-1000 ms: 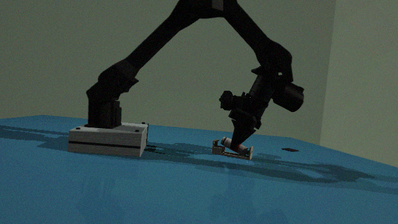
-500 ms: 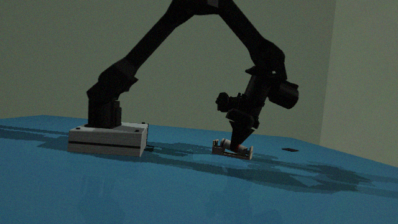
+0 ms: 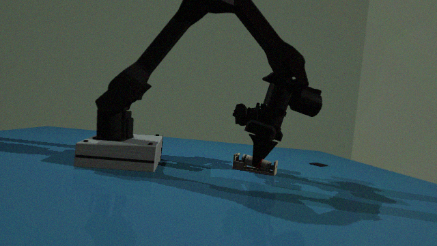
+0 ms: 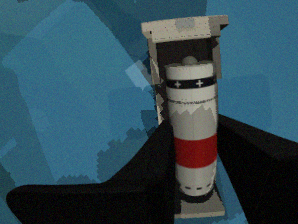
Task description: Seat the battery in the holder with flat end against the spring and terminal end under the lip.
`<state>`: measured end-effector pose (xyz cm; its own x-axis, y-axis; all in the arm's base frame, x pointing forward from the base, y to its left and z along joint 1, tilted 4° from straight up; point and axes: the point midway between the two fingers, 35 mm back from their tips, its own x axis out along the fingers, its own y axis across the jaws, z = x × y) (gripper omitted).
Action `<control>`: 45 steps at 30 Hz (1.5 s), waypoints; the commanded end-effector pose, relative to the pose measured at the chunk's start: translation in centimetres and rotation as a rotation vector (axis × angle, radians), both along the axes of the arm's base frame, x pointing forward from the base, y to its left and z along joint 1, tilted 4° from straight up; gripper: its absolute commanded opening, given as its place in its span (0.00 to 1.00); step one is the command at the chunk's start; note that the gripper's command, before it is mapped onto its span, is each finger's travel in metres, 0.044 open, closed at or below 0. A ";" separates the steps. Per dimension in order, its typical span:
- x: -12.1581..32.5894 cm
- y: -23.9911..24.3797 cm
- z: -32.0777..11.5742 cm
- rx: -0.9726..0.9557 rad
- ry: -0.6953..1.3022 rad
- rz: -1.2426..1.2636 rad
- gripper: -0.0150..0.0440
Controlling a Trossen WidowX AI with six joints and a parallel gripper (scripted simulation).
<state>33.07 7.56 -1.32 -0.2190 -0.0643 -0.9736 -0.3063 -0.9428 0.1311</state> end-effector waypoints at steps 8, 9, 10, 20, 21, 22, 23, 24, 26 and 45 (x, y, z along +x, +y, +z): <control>0.0 -0.1 -0.2 -0.024 -0.065 -0.003 0.39; 0.0 -0.1 -0.2 -0.026 -0.070 -0.003 0.39; 0.0 -0.1 -0.2 -0.027 -0.074 -0.004 0.39; -0.2 -0.1 -0.3 -0.034 -0.106 -0.007 0.39; -0.3 -0.1 -0.3 -0.034 -0.106 -0.007 0.39; -0.4 0.0 -0.3 -0.034 -0.107 -0.007 0.39; -0.4 0.0 -0.3 -0.034 -0.107 -0.008 0.39; -0.5 0.0 -0.3 -0.033 -0.107 -0.008 0.39; -0.7 0.1 -0.3 -0.033 -0.108 -0.008 0.39; -1.5 0.3 -0.3 -0.028 -0.112 -0.009 0.39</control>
